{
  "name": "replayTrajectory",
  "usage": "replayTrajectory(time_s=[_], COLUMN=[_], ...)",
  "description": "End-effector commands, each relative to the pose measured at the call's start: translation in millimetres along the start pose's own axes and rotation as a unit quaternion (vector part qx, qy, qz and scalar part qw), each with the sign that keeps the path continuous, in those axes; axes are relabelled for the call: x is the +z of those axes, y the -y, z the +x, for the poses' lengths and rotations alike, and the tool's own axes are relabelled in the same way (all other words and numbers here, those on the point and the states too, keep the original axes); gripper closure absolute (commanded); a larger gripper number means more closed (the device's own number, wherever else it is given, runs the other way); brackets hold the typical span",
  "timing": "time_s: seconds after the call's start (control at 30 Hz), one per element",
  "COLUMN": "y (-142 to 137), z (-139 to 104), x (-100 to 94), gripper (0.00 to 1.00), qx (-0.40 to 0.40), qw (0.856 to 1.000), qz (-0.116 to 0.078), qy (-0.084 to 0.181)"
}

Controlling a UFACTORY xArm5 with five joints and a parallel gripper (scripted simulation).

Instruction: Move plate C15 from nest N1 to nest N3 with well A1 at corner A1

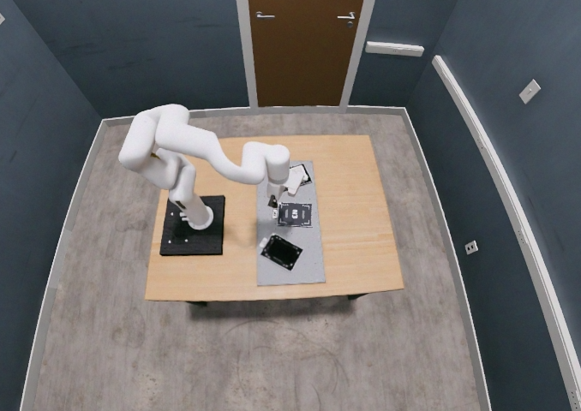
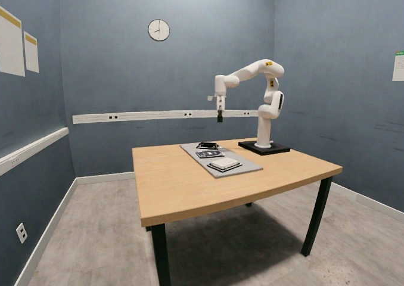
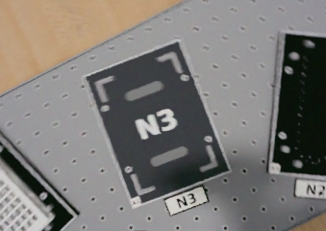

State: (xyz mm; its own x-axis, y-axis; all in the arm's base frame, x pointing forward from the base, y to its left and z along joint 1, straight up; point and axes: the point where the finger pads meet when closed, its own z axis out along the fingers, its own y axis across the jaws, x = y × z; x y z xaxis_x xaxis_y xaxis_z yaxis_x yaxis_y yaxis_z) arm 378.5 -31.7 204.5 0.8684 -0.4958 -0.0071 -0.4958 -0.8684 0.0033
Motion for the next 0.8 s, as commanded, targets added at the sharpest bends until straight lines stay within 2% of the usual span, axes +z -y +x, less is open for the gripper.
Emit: replayTrajectory(time_s=[0.0,0.77], y=[-26,-114], z=[-7,-35], x=[12.2,61.5], gripper=[0.0,0.0], qx=[0.048,0.048], qw=[0.999,0.999], qz=[0.0,0.0], qy=[-0.003,-0.003])
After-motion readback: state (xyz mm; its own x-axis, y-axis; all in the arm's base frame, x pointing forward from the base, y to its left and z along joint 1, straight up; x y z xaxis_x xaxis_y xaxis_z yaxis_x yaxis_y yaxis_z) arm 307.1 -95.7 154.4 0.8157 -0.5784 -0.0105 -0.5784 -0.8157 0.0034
